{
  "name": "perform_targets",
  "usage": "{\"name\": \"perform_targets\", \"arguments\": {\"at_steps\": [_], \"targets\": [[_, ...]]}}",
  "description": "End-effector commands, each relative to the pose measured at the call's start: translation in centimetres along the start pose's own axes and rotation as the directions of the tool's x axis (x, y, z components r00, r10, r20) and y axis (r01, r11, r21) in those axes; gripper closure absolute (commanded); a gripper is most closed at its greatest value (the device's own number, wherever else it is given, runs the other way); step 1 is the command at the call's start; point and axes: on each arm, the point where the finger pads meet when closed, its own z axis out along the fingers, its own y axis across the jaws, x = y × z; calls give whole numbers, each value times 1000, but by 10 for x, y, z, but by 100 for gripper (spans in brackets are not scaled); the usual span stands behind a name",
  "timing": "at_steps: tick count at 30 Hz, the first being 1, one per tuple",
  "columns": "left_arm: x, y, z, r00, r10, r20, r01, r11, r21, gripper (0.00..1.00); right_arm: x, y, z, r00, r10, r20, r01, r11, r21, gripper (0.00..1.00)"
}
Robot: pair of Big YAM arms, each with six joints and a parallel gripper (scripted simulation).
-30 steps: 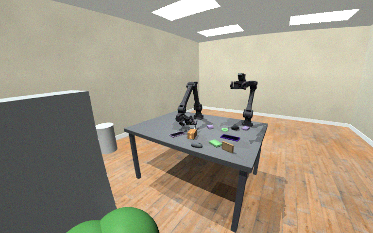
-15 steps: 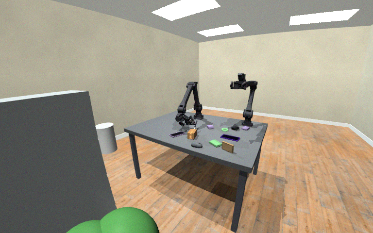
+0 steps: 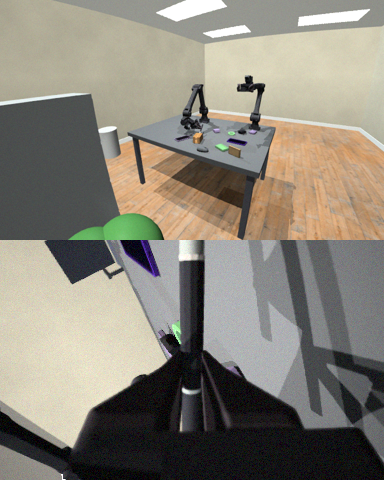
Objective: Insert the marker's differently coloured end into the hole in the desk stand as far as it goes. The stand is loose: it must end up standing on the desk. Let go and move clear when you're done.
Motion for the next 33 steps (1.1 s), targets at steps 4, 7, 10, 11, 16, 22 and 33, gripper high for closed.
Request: {"name": "perform_targets", "arguments": {"at_steps": [4,7,10,11,16,22,33], "targets": [[-5,-4,1,1000,-8,16,8,1000,10,0,-19,21,0,998,-56,18,56,998,-8,100],[-5,-4,1,1000,-8,16,8,1000,10,0,-17,30,-6,997,-76,28,76,997,-9,100],[-5,-4,1,1000,-8,16,8,1000,10,0,-17,37,-9,995,-89,35,89,996,-11,100],[-5,-4,1,1000,-8,16,8,1000,10,0,-18,37,-9,995,-89,35,89,996,-10,100],[-5,-4,1,1000,-8,16,8,1000,10,0,-20,22,0,999,-48,14,48,999,-6,100],[-5,-4,1,1000,-8,16,8,1000,10,0,-24,19,-3,999,-49,21,49,999,-8,100],[-5,-4,1,1000,-8,16,8,1000,10,0,-29,23,1,998,-56,20,56,998,-7,100]]}}
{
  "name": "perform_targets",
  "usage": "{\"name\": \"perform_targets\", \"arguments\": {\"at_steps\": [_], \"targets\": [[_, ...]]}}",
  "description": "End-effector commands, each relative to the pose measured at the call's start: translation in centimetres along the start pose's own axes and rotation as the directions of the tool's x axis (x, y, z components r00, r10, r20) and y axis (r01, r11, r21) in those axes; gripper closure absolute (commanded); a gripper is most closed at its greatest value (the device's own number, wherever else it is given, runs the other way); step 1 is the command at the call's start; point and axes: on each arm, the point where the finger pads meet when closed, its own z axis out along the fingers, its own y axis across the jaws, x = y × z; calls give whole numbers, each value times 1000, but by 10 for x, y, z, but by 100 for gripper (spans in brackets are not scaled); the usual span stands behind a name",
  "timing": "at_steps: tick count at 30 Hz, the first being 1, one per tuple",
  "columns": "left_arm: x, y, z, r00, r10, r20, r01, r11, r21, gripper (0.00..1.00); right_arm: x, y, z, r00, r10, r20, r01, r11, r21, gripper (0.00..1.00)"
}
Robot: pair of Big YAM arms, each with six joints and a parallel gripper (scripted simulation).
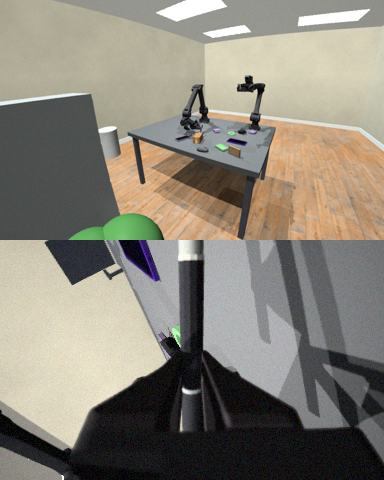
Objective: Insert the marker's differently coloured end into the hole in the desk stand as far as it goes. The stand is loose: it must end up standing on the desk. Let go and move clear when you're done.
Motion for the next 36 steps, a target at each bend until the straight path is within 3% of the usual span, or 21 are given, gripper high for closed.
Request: {"name": "perform_targets", "arguments": {"at_steps": [1,31,34,35,36], "targets": [[-5,-4,1,1000,-8,16,8,1000,10,0,-23,23,0,998,-57,21,57,998,-8,100],[-5,-4,1,1000,-8,16,8,1000,10,0,-38,38,-10,996,-79,45,80,997,-10,100],[-5,-4,1,1000,-8,16,8,1000,10,0,-25,13,-7,999,-30,37,30,1000,-7,100],[-5,-4,1,1000,-8,16,8,1000,10,0,-48,18,-7,998,-49,46,50,999,-8,100],[-5,-4,1,1000,-8,16,8,1000,10,0,-36,37,-9,996,-82,40,82,997,-9,58]]}}
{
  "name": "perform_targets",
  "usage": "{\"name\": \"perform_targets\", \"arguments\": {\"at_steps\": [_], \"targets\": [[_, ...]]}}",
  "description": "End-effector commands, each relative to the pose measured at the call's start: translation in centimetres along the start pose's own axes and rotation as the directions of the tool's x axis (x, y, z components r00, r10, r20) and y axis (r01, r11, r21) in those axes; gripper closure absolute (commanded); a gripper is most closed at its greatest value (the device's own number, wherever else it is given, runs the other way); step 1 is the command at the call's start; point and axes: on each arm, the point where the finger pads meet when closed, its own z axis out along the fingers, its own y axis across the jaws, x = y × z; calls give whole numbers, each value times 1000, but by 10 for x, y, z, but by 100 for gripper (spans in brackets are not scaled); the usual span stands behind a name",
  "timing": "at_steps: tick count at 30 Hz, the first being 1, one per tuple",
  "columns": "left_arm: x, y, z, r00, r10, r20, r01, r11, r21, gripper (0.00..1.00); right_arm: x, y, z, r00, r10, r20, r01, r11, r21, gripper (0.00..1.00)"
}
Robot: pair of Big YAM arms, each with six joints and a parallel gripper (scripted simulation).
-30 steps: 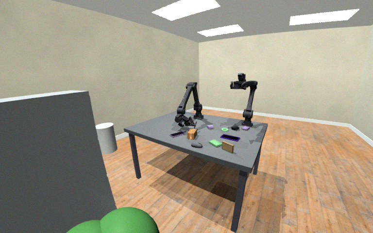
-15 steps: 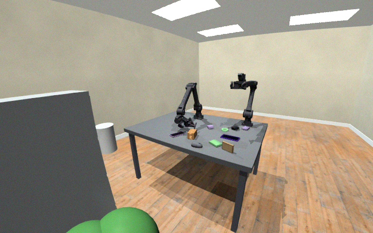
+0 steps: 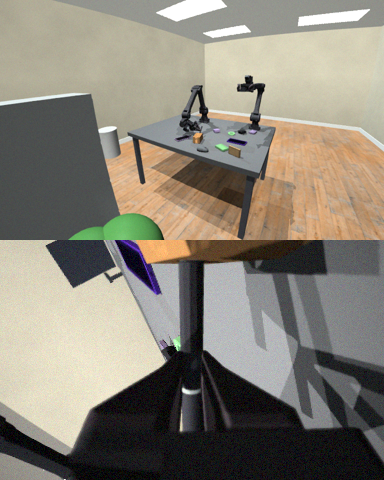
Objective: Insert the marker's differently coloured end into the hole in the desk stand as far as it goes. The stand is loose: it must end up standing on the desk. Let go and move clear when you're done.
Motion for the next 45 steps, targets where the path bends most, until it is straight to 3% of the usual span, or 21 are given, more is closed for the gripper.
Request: {"name": "perform_targets", "arguments": {"at_steps": [1,21,32,38,45], "targets": [[-5,-4,1,1000,-8,16,8,1000,10,0,-14,36,-14,995,-90,39,90,996,-8,58],[-5,-4,1,1000,-8,16,8,1000,10,0,-14,36,-14,995,-90,39,91,996,-9,58],[-5,-4,1,1000,-8,16,8,1000,10,0,-21,16,-23,998,-49,28,49,999,-7,58],[-5,-4,1,1000,-8,16,8,1000,10,0,-13,37,-21,996,-87,27,87,996,-5,58],[-5,-4,1,1000,-8,16,8,1000,10,0,-25,16,-51,998,-62,21,62,998,-2,58]]}}
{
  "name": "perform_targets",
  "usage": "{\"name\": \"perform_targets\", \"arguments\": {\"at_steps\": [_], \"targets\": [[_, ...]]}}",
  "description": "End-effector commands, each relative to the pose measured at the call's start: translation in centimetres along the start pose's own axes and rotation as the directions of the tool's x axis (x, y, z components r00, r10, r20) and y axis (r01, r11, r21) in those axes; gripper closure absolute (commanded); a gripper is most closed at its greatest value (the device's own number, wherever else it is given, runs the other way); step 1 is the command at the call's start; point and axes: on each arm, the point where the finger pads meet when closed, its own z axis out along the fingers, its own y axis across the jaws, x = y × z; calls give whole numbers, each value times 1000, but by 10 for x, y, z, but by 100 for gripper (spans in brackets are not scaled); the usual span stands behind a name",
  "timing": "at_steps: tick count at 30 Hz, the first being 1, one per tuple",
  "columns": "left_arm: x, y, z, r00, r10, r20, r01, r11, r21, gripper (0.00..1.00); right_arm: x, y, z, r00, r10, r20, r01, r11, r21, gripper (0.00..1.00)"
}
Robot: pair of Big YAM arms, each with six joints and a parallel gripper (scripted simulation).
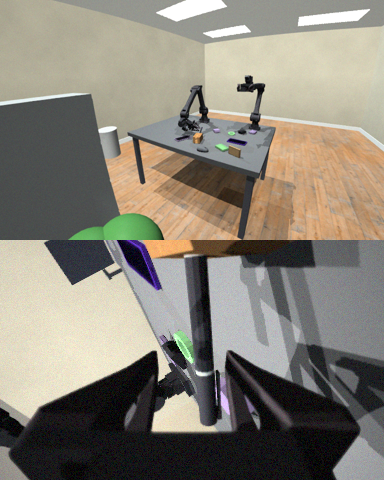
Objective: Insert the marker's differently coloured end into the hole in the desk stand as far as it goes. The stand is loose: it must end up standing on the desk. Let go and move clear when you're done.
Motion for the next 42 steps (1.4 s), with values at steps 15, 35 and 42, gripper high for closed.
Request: {"name": "perform_targets", "arguments": {"at_steps": [15,35,42], "targets": [[-5,-4,1,1000,-8,16,8,1000,10,0,-4,19,-15,999,-46,24,46,999,-7,58],[-5,-4,1,1000,-8,16,8,1000,10,0,-18,38,-27,994,-94,49,95,995,-10,58],[-5,-4,1,1000,-8,16,8,1000,10,0,-18,38,-27,994,-94,49,95,995,-10,58]]}}
